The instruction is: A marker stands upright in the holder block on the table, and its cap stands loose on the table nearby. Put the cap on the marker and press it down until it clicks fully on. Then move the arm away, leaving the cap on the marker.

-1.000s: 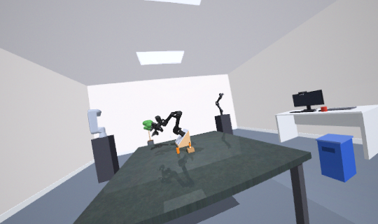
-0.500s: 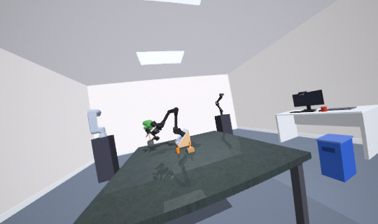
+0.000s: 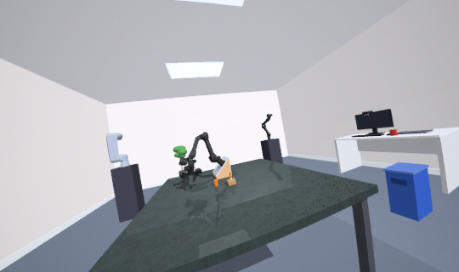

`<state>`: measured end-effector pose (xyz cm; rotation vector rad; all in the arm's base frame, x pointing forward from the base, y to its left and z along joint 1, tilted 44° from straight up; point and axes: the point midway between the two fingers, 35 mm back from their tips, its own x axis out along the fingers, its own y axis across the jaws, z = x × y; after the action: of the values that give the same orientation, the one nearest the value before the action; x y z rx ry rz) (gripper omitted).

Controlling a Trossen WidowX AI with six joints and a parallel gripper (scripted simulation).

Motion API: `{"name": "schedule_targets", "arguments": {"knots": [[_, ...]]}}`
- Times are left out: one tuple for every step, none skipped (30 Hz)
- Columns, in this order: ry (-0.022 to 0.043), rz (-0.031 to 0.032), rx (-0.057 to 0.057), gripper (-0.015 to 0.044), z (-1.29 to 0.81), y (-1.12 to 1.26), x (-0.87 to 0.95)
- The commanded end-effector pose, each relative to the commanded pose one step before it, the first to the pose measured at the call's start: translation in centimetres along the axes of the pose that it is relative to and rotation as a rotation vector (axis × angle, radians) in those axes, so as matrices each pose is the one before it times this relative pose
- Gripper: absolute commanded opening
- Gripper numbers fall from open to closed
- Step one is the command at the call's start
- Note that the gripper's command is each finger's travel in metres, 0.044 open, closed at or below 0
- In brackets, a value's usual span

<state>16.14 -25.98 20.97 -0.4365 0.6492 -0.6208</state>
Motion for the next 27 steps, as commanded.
{"name": "schedule_targets", "arguments": {"knots": [[0.14944,0.12776,0.1117,0.024,-0.12,4.403,1.772],[0.04151,0.02628,0.0175,0.024,-0.195,1.135,0.413],[0.04264,0.02298,0.0139,0.024,-0.221,1.117,0.376],[0.04342,0.01946,0.0103,0.024,-0.245,1.095,0.337],[0.04383,0.01574,0.0068,0.024,-0.266,1.068,0.297],[0.04386,0.01187,0.0034,0.024,-0.284,1.037,0.255],[0.04349,0.00789,0.0002,0.024,-0.298,1.002,0.212],[0.04273,0.00383,-0.0029,0.024,-0.309,0.964,0.168],[0.04157,-0.00027,-0.0058,0.024,-0.316,0.923,0.122],[0.04002,-0.00436,-0.0085,0.024,-0.319,0.878,0.076],[0.03808,-0.00831,-0.011,0.024,-0.317,0.834,0.031],[0.03585,-0.01231,-0.0133,0.024,-0.312,0.787,-0.017],[0.03319,-0.01619,-0.0155,0.024,-0.303,0.738,-0.066],[0.03019,-0.01991,-0.0174,0.024,-0.289,0.687,-0.115],[0.02688,-0.02346,-0.0192,0.024,-0.272,0.635,-0.164],[0.02328,-0.0268,-0.0207,0.024,-0.25,0.583,-0.214],[0.01942,-0.02991,-0.022,0.024,-0.224,0.53,-0.264],[0.01532,-0.03277,-0.0231,0.024,-0.194,0.478,-0.314],[0.01102,-0.03537,-0.024,0.024,-0.161,0.427,-0.363],[0.00654,-0.03767,-0.0247,0.024,-0.124,0.376,-0.413],[0.00205,-0.03926,-0.025,0.024,-0.072,0.359,-0.453],[-0.00272,-0.04105,-0.0253,0.024,-0.029,0.312,-0.503],[-0.00584,-0.03471,-0.0208,0.024,0.011,0.219,-0.449],[-0.00505,-0.02123,-0.0124,0.024,0.023,0.114,-0.285],[-0.00187,-0.00716,-0.004,0.024,0.01,0.033,-0.096],[0.0,0.0,0.0,0.024,0.0,0.0,0.0],[0.0,0.0,0.0,0.024,0.0,0.0,0.0]]}}
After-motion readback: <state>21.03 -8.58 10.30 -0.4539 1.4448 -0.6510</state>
